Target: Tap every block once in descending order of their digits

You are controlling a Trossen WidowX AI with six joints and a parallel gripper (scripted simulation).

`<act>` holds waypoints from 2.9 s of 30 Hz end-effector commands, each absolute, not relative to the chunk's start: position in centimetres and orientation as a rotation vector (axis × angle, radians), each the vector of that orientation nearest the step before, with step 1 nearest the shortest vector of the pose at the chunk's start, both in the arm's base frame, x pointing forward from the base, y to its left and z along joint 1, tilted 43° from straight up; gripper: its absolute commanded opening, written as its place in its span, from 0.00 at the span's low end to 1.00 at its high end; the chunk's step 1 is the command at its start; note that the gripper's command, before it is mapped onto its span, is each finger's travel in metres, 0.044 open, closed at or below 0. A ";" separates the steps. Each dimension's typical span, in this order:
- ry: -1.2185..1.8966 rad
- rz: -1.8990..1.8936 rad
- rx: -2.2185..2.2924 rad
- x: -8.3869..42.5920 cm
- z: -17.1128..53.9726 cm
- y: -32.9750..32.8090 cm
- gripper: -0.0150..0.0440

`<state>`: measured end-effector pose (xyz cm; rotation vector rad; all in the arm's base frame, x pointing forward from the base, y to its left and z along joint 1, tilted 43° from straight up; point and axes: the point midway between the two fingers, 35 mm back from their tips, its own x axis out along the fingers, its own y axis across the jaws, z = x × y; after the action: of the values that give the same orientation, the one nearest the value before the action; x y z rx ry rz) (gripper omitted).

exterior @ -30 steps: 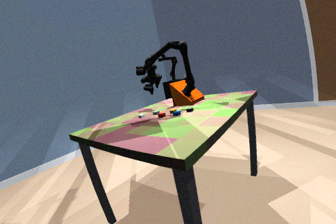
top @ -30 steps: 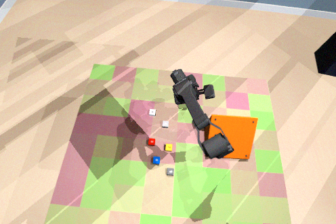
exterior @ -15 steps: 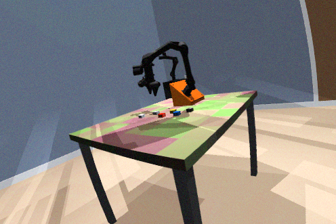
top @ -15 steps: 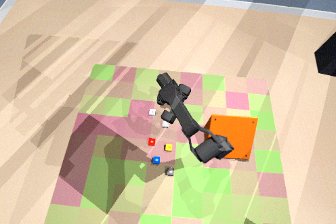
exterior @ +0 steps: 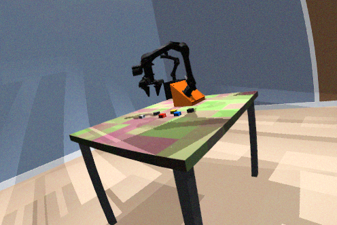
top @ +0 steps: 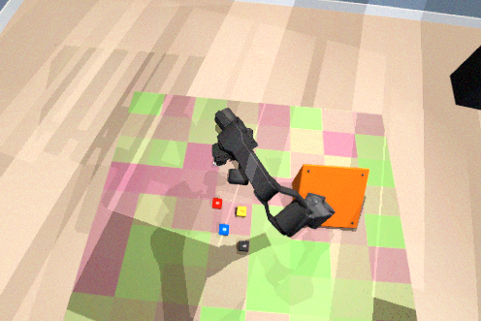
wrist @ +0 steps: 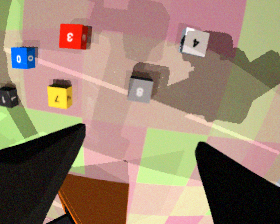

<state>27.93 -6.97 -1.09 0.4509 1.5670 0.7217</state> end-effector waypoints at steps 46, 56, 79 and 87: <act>1.557 0.734 0.450 24.5 8.3 2.5 0.93; 1.554 0.737 0.452 28.9 13.1 8.6 0.93; 1.556 0.737 0.453 25.2 14.8 9.4 0.93; 1.557 0.737 0.454 21.5 15.8 10.1 0.93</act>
<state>22.16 10.05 16.12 0.4370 1.5376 0.7440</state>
